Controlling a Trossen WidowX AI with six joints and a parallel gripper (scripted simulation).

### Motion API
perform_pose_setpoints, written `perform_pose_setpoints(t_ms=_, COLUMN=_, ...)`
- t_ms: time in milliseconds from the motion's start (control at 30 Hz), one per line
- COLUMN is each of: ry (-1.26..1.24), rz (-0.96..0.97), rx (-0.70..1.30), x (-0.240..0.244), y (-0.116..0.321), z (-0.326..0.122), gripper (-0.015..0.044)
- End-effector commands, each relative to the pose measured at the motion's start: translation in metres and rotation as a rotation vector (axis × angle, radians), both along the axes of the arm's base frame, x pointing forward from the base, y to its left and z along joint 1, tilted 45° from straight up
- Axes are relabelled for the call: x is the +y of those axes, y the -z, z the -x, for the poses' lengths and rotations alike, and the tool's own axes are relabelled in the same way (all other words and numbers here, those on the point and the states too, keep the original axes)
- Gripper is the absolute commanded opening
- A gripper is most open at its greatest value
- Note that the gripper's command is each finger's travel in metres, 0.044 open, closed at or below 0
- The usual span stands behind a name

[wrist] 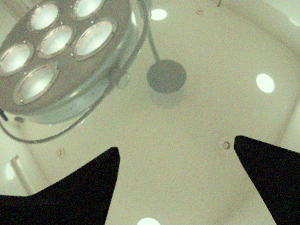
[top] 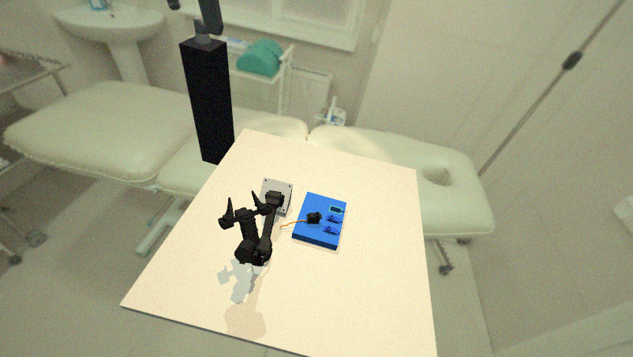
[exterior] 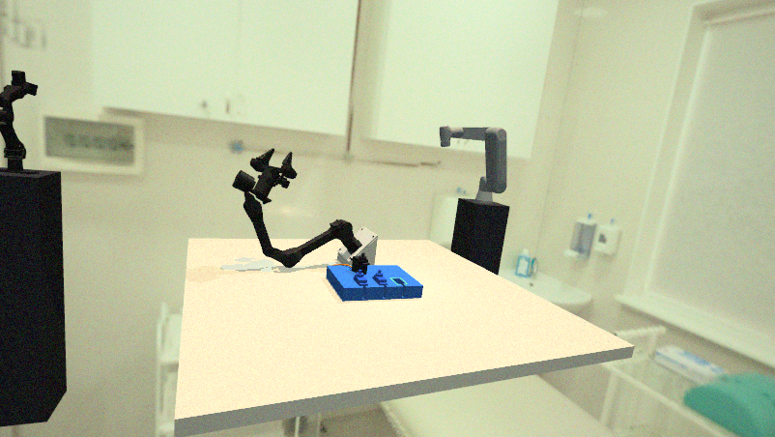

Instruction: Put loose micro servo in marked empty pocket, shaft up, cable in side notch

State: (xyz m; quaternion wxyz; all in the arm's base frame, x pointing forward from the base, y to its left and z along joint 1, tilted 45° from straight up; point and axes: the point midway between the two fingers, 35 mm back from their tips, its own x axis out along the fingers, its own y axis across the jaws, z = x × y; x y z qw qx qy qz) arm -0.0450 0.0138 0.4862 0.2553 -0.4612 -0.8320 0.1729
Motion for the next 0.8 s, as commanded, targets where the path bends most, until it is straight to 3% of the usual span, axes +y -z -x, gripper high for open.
perform_pose_setpoints(t_ms=0, ry=0.002, rz=0.005, rx=0.003, x=0.001, y=0.000, z=0.000, gripper=0.0426)
perform_pose_setpoints(t_ms=767, ry=0.283, rz=0.479, rx=0.389, x=0.106, y=0.049, z=-0.025, gripper=0.0440)
